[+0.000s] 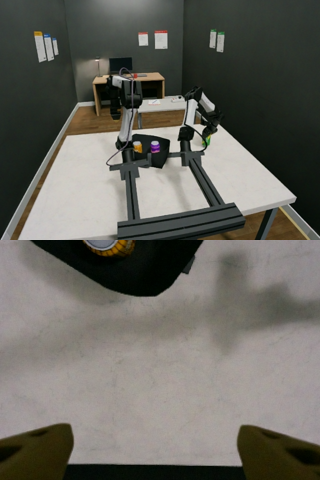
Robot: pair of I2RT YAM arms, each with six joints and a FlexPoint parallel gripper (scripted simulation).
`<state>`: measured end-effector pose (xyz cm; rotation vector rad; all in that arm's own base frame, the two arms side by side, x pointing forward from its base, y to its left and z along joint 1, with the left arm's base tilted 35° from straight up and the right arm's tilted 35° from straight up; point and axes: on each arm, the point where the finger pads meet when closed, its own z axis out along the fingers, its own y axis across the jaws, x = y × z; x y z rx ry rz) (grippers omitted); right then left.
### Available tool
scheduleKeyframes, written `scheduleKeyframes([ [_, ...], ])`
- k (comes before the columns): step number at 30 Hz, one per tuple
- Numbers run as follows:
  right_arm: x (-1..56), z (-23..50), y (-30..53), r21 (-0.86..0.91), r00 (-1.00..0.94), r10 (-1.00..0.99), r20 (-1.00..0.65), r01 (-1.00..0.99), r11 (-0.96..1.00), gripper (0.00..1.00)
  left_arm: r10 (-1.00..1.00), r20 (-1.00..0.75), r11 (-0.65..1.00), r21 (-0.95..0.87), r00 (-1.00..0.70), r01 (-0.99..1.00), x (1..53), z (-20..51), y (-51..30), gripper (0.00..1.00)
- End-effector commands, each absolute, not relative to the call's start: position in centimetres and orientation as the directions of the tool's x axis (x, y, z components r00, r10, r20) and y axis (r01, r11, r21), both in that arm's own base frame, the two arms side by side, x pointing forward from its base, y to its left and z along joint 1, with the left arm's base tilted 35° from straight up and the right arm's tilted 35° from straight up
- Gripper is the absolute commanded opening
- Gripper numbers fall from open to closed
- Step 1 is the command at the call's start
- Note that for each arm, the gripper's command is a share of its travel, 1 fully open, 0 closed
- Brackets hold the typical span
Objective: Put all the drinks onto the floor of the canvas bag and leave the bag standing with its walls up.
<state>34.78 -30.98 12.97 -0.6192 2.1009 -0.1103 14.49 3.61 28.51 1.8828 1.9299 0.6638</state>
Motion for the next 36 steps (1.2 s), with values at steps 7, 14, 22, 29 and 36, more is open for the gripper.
scheduleKeyframes([
  [7, 33.4, 19.8, -31.6, -0.414, -0.382, -0.538, -0.752, -0.361, 0.836, 0.67, 0.997, 0.061, 0.001, 0.559, -0.042, 0.829, 14.8, 28.4, 3.6, 0.86],
  [14, 32.4, 21.3, -31.4, -0.421, -0.377, -0.543, -0.750, -0.360, 0.832, 0.67, 0.997, 0.061, 0.001, 0.559, -0.042, 0.829, 14.8, 28.4, 3.6, 0.86],
  [22, 32.6, 21.9, -32.0, -0.452, -0.372, -0.559, -0.742, -0.338, 0.825, 0.67, 0.997, 0.061, 0.002, 0.559, -0.043, 0.829, 14.8, 28.4, 3.6, 0.86],
  [29, 33.1, 20.4, -30.5, -0.419, -0.372, -0.542, -0.753, -0.364, 0.832, 0.67, 0.997, 0.061, 0.002, 0.559, -0.043, 0.829, 14.8, 28.4, 3.6, 0.86],
  [36, 33.0, 20.7, -30.7, -0.424, -0.373, -0.544, -0.752, -0.359, 0.831, 0.67, 0.997, 0.061, 0.002, 0.559, -0.043, 0.829, 14.8, 28.4, 3.6, 0.86],
])
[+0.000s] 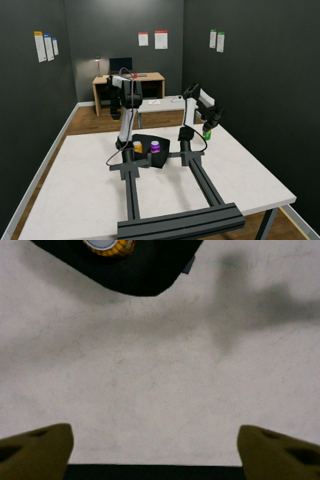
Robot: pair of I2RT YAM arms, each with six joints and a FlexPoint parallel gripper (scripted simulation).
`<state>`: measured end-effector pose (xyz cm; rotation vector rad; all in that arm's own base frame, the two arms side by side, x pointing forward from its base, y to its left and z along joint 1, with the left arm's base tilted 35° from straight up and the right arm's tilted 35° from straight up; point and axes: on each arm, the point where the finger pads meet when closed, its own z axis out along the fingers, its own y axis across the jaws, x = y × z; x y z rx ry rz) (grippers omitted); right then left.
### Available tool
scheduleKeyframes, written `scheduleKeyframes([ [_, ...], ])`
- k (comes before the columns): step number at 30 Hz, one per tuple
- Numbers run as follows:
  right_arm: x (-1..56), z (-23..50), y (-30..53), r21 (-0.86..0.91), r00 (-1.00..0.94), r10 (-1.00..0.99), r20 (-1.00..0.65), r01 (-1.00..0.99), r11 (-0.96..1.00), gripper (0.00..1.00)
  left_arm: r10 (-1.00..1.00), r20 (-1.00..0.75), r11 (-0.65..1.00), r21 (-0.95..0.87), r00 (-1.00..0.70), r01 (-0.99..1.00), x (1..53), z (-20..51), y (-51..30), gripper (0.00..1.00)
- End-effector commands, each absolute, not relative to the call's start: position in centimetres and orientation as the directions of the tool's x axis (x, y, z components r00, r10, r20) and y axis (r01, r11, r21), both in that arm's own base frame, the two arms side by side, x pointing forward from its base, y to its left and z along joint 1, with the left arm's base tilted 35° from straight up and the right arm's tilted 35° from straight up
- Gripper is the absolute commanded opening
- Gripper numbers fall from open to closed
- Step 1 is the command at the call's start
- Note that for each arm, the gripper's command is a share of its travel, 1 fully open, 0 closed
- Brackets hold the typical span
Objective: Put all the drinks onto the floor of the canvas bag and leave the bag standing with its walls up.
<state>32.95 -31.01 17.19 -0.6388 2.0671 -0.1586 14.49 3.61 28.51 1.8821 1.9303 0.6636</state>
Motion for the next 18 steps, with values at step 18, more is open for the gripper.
scheduleKeyframes([
  [18, 30.8, 23.6, -30.8, -0.430, -0.374, -0.548, -0.748, -0.357, 0.829, 0.67, 0.997, 0.060, 0.002, 0.559, -0.043, 0.829, 14.8, 28.4, 3.6, 0.86],
])
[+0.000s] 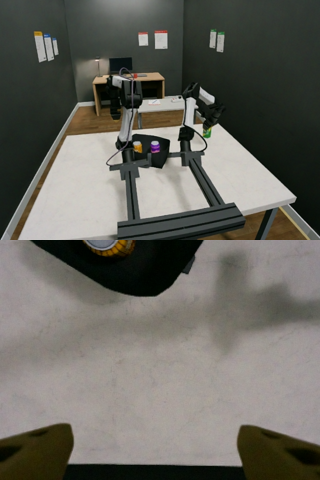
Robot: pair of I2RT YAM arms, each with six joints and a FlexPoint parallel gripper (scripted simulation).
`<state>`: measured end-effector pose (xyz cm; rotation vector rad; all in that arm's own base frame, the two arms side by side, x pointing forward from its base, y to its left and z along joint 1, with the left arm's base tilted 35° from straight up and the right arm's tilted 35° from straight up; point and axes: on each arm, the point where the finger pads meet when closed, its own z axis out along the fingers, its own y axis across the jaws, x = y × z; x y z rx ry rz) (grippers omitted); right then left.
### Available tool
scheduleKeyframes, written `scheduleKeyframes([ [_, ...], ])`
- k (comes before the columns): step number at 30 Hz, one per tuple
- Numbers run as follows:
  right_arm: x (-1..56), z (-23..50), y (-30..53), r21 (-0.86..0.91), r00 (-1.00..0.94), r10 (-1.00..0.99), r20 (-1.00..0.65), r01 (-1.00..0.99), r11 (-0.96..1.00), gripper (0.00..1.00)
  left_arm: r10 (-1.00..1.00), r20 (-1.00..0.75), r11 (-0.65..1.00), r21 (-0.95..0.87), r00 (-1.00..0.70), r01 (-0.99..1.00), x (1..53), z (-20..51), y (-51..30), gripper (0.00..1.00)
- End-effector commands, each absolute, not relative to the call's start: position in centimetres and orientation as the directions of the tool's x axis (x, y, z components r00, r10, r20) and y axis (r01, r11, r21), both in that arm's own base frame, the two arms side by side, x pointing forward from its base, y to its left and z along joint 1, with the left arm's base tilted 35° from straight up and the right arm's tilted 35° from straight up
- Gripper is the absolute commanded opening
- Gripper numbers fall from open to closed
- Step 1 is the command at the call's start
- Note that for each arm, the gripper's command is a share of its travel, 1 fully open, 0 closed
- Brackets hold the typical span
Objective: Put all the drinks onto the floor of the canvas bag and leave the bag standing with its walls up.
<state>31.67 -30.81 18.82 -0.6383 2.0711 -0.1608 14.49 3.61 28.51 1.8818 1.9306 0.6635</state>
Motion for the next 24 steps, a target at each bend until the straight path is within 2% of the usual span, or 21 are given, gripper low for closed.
scheduleKeyframes([
  [1, 30.6, 23.8, -30.8, -0.427, -0.374, -0.546, -0.749, -0.357, 0.831, 0.67, 0.997, 0.060, 0.002, 0.559, -0.043, 0.829, 14.8, 28.4, 3.6, 0.86],
  [24, 29.0, 26.6, -31.0, -0.468, -0.367, -0.576, -0.730, -0.344, 0.814, 0.67, 0.997, 0.060, 0.002, 0.559, -0.043, 0.829, 14.8, 28.4, 3.6, 0.86],
])
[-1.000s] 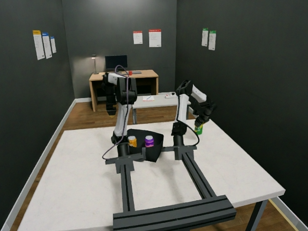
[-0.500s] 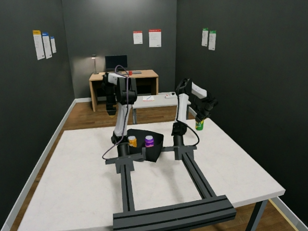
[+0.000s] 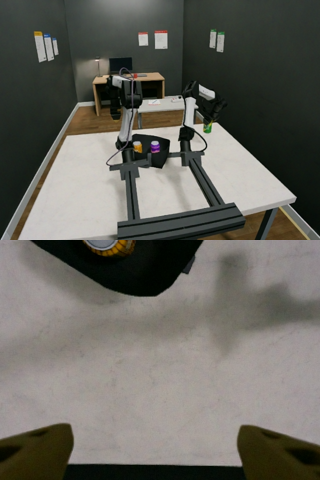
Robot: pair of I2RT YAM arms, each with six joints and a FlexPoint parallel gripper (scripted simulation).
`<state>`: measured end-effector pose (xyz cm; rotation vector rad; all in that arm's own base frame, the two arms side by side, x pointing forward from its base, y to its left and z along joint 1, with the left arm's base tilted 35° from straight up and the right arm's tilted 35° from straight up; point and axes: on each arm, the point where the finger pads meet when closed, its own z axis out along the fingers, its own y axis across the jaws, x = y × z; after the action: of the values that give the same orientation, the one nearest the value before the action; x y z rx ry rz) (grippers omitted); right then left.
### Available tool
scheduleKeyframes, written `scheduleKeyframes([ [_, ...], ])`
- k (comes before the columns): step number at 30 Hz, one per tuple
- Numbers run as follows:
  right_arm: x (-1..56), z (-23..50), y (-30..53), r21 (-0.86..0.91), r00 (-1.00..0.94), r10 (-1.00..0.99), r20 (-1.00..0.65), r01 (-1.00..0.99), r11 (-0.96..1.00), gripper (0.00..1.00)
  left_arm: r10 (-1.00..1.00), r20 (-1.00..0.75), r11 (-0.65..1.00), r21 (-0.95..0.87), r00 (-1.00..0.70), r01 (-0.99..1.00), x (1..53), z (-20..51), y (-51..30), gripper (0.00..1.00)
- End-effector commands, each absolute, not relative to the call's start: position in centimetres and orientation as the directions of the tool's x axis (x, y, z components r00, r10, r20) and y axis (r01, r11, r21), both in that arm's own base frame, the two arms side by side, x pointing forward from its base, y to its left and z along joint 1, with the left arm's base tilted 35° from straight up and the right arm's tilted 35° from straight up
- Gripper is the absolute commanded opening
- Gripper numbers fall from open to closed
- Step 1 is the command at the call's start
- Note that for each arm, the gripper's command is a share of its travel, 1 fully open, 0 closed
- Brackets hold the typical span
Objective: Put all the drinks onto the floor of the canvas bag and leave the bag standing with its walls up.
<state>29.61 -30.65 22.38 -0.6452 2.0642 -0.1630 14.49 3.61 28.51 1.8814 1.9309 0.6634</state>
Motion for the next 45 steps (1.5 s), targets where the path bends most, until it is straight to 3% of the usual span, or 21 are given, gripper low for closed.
scheduleKeyframes([
  [1, 29.0, 26.6, -30.9, -0.465, -0.369, -0.572, -0.733, -0.342, 0.816, 0.67, 0.997, 0.060, 0.002, 0.559, -0.043, 0.829, 14.8, 28.4, 3.6, 0.86],
  [11, 29.0, 24.6, -30.1, -0.412, -0.385, -0.532, -0.754, -0.354, 0.840, 0.67, 0.997, 0.060, 0.003, 0.559, -0.044, 0.829, 14.8, 28.4, 3.6, 0.86],
  [45, 25.7, 29.5, -30.3, -0.396, -0.395, -0.523, -0.755, -0.362, 0.844, 0.67, 0.997, 0.060, 0.003, 0.559, -0.044, 0.829, 14.8, 28.4, 3.6, 0.86],
])
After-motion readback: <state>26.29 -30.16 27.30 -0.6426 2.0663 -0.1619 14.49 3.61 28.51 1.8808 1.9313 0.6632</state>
